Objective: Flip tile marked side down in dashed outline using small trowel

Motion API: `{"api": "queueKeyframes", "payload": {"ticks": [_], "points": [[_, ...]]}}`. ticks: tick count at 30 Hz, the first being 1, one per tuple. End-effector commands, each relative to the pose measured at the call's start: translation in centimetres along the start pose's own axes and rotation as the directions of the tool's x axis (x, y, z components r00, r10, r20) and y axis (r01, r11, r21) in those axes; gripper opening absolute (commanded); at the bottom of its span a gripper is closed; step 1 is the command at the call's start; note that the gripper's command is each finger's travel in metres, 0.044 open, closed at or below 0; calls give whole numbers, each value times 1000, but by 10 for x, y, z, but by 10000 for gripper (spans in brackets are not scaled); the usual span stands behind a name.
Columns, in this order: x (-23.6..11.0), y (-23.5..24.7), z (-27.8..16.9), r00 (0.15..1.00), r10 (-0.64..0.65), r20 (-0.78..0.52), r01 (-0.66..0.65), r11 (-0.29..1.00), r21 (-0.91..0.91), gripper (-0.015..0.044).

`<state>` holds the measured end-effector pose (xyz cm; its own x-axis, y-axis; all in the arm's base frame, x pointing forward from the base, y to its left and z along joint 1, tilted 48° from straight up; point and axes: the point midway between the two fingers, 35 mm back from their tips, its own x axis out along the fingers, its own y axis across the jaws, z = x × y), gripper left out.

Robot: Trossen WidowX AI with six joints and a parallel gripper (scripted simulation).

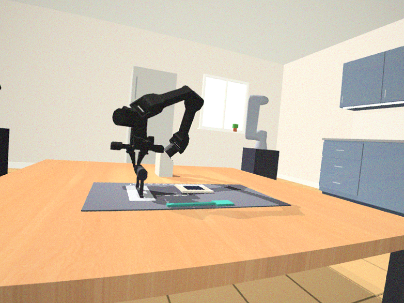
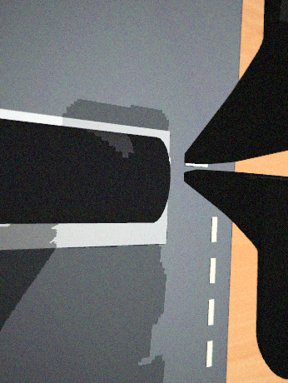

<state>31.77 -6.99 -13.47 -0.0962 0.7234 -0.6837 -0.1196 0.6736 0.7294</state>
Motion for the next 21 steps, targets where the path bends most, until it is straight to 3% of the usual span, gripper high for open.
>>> {"api": "queueKeyframes", "payload": {"ticks": [1,11,15,21], "points": [[0,0,0,1000,0,0,0,1000,0,0],[0,0,0,1000,0,0,0,1000,0,0],[-1,-5,1,1000,-1,0,1,1000,0,100],[-7,-25,3,1000,-3,0,3,1000,1,100]]}}
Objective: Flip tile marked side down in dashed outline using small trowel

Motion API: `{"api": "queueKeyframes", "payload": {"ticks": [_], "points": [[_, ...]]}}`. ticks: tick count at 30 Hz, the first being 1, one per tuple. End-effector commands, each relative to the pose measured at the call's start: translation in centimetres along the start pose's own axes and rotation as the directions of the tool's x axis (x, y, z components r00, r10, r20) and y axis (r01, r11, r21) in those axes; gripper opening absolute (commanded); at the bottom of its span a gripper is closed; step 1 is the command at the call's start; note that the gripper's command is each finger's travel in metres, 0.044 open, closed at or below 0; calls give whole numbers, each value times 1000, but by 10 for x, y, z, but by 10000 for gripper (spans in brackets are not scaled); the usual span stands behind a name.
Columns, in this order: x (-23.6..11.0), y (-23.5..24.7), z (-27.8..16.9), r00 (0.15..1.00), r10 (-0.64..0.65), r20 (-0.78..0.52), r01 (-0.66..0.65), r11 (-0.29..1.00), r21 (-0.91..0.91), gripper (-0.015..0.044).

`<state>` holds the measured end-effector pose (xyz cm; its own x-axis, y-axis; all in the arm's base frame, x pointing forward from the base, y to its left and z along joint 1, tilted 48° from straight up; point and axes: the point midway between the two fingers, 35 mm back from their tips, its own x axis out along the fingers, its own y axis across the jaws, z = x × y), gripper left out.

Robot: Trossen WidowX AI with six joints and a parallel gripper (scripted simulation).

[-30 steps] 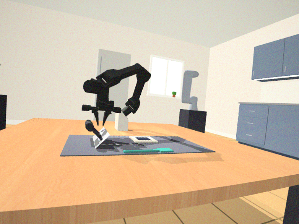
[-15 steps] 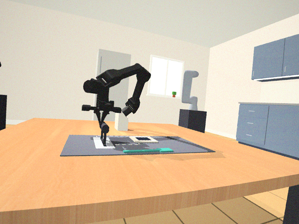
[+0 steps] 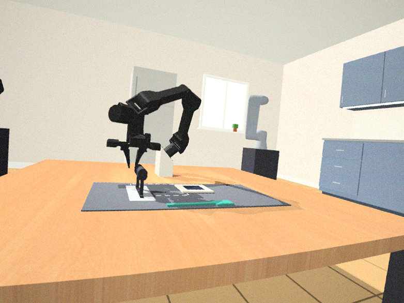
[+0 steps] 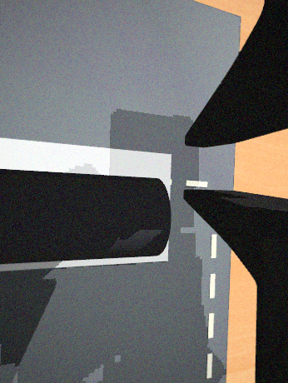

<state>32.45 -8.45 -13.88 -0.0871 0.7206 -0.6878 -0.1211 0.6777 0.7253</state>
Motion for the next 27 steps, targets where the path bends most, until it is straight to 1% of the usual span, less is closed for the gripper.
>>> {"api": "queueKeyframes", "payload": {"ticks": [1,17,27], "points": [[0,-15,-1,1000,3,-8,-3,1000,2,100],[-12,-66,-5,1000,3,-8,-3,1000,3,100],[-16,-65,-4,1000,-1,1,1,1000,8,100]]}}
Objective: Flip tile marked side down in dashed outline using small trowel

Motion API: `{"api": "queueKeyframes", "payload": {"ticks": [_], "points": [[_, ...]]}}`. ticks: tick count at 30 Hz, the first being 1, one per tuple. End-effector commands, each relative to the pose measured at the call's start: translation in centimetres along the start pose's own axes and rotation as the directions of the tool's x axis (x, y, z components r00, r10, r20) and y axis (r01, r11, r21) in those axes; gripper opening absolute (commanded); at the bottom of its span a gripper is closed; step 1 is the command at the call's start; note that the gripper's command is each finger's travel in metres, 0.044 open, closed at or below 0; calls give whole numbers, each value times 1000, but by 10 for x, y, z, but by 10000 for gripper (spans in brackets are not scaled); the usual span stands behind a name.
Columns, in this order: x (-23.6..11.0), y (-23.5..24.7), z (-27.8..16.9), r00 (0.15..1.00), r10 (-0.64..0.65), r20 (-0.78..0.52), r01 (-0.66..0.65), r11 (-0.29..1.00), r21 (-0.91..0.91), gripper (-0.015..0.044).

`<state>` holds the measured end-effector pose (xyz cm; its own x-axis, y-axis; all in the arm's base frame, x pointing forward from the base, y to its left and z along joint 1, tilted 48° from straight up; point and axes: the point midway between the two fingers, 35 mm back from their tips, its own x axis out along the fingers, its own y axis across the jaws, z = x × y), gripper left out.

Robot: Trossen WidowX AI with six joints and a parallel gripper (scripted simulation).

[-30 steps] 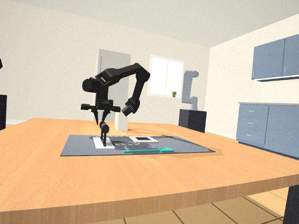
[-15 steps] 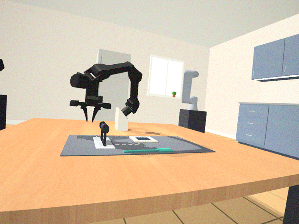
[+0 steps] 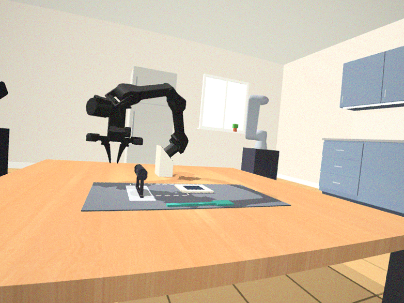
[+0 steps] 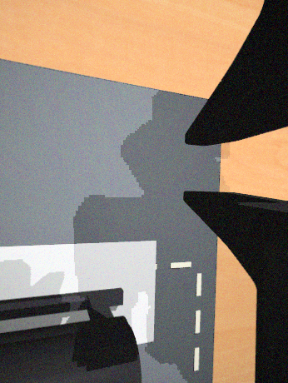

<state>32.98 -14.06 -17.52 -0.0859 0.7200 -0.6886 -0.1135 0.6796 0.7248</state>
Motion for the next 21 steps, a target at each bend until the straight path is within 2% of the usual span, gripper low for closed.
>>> {"api": "queueKeyframes", "payload": {"ticks": [1,20,21], "points": [[0,0,0,1000,0,0,0,1000,0,100],[0,0,0,1000,0,0,0,1000,0,100],[0,0,0,1000,0,0,0,1000,0,74]]}}
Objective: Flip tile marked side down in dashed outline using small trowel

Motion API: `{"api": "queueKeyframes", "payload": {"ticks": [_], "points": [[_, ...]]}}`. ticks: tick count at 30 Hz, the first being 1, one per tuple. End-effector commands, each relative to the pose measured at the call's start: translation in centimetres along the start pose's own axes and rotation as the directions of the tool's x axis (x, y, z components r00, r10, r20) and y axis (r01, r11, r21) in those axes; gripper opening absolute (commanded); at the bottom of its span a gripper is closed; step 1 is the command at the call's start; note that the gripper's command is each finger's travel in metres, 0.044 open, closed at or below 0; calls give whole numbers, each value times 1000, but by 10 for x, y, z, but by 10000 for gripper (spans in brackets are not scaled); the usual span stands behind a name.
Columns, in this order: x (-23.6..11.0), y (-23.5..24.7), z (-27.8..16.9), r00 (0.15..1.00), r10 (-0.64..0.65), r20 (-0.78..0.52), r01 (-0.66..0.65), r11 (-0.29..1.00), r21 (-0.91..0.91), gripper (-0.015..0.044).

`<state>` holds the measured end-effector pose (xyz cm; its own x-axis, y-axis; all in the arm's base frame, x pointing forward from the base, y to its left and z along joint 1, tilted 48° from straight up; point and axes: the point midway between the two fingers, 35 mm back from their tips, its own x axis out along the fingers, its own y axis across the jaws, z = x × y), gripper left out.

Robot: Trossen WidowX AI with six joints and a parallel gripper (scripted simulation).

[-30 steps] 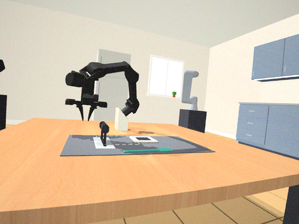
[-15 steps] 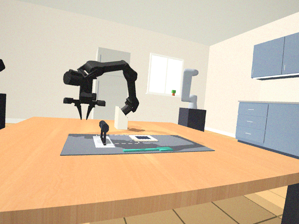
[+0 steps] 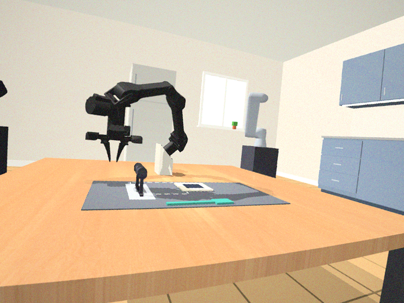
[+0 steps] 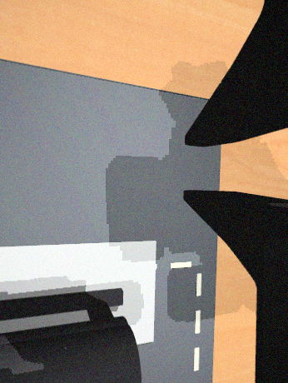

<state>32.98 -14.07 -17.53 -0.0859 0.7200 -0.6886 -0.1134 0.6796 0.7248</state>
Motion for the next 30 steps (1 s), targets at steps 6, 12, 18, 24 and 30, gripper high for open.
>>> {"api": "queueKeyframes", "payload": {"ticks": [6,12,18,24,30], "points": [[0,0,0,1000,0,0,0,1000,0,0],[0,0,0,1000,0,0,0,1000,0,0],[0,0,0,1000,0,0,0,1000,0,26],[-3,6,8,1000,0,-1,0,1000,1,179],[-21,73,74,1000,7,-7,-7,1000,2,270]]}}
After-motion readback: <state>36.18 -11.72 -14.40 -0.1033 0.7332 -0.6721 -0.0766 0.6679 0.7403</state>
